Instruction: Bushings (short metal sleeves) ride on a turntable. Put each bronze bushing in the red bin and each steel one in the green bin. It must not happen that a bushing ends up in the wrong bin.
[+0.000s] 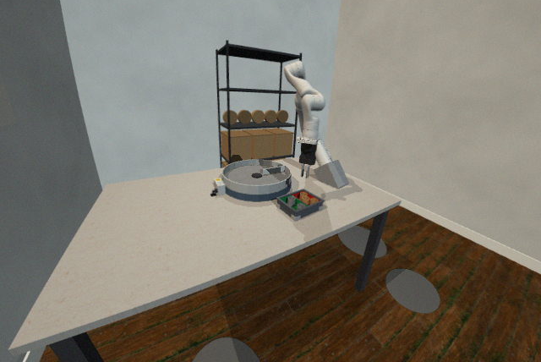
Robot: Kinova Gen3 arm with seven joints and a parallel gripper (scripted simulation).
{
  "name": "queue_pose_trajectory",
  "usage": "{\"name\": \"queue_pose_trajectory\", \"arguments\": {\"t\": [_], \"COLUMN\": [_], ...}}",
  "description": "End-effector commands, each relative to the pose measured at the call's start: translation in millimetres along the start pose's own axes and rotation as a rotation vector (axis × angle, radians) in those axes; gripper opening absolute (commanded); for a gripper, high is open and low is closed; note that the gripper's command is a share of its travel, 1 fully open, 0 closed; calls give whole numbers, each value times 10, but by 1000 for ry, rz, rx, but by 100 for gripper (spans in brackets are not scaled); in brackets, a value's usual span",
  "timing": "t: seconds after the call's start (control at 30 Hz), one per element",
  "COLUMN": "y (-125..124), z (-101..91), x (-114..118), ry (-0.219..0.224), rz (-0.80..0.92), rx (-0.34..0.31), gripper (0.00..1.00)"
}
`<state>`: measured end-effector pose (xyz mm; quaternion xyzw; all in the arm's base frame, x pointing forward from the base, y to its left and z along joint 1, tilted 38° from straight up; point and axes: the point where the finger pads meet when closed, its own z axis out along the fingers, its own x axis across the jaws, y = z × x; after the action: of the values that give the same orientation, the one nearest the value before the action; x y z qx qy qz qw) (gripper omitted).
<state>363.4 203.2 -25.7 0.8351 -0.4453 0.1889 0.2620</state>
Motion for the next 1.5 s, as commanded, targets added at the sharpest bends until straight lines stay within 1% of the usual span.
{"name": "queue_pose_trajectory", "arguments": {"t": [0.0,0.8,0.83,0.97,1.07,1.17,1.23,1.3,1.4,1.47], "y": [-5,-5,72,380,380,611,611,765,765,919], "z": [-9,-9,-4,16,16,32,32,42,42,52], "x": [-3,-3,66,341,341,548,548,685,685,823], "ry": [-1,-1,-1,-1,-1,-1,-1,-2,-2,-2], "rz": [0,0,0,-1,-1,-2,-2,-2,-2,-2], "rx": [2,2,2,2,2,1,1,1,1,1], "gripper": [47,47,45,45,45,45,45,45,45,45]}}
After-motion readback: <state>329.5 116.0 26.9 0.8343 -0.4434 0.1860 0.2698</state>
